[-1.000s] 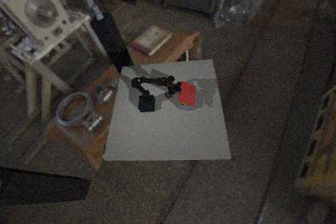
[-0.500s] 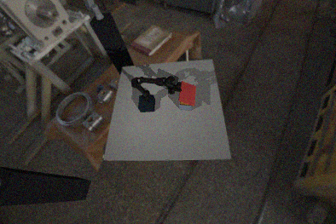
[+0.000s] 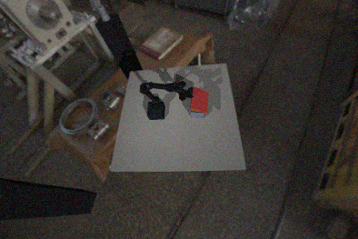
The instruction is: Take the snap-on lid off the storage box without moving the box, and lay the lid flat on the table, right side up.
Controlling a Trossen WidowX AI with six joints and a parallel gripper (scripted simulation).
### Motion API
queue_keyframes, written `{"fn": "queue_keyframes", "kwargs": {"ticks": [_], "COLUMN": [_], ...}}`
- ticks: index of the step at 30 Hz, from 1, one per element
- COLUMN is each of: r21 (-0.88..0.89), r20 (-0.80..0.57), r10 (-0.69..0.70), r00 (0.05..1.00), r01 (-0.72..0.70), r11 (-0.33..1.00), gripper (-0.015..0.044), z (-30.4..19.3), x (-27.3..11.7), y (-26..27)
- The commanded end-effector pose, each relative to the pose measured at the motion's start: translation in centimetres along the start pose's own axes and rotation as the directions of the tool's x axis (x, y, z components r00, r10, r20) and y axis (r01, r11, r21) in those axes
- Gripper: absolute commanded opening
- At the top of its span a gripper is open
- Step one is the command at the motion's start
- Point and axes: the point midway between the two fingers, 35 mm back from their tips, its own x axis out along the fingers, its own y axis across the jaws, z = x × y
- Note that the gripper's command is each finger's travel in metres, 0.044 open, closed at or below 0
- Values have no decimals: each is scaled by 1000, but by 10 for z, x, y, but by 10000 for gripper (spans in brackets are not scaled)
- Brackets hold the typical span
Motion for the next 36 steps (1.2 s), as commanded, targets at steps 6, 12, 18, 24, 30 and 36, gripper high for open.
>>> {"fn": "queue_keyframes", "kwargs": {"ticks": [6,12,18,24,30,36], "r21": [5,5,4,3,2,1], "r20": [1,2,2,3,4,4], "r10": [18,18,18,18,18,18], "r00": [1000,1000,1000,1000,1000,1000], "r01": [-18,-18,-18,-18,-18,-18], "r11": [1000,1000,1000,1000,1000,1000], "gripper": [0,0,0,0,0,0], "z": [0,7,19,31,43,55], "x": [-3,0,-1,-1,-2,-3], "y": [7,-1,-2,-3,-3,-4]}}
